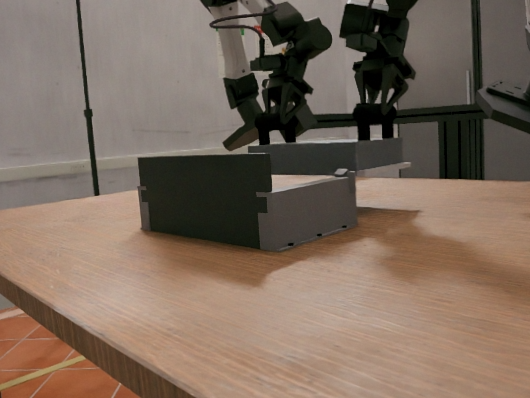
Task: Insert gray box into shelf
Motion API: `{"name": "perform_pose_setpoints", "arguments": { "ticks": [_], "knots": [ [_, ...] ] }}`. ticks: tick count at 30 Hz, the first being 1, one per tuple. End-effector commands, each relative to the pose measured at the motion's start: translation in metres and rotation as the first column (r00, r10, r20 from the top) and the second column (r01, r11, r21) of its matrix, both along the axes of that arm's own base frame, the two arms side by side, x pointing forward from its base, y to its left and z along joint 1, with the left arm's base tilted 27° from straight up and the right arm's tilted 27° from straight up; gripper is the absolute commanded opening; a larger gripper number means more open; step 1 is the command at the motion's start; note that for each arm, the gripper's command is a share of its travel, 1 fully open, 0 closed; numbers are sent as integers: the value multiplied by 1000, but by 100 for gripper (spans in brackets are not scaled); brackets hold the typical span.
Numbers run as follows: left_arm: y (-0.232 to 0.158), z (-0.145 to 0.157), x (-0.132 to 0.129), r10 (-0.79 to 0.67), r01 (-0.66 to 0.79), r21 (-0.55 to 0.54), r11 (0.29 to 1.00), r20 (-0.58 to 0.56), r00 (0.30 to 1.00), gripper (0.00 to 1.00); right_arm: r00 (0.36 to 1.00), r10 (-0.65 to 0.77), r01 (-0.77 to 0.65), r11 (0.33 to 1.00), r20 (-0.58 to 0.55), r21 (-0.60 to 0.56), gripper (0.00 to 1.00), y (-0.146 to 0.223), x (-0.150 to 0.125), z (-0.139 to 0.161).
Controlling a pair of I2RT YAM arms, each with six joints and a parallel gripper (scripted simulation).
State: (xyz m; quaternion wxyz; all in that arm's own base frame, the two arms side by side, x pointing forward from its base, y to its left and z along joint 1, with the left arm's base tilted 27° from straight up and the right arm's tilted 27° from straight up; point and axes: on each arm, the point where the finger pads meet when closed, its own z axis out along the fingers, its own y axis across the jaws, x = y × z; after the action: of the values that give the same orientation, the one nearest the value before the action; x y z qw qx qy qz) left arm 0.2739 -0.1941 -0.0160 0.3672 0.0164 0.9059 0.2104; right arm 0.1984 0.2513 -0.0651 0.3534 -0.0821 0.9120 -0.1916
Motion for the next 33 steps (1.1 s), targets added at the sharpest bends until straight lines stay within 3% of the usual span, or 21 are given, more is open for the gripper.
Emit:
{"name": "perform_pose_setpoints", "arguments": {
  "ticks": [1,12,33],
  "knots": [
    [-18,29,7,-34,34,10,999,90,995,31,995,40,-43,999,92,28,31,12,6,30],
    [-18,30,13,-35,34,10,999,89,995,31,995,39,-42,999,93,28,31,12,11,31],
    [-18,31,46,-38,38,2,999,79,996,31,995,32,-35,999,93,24,31,10,43,35]
  ]
}}
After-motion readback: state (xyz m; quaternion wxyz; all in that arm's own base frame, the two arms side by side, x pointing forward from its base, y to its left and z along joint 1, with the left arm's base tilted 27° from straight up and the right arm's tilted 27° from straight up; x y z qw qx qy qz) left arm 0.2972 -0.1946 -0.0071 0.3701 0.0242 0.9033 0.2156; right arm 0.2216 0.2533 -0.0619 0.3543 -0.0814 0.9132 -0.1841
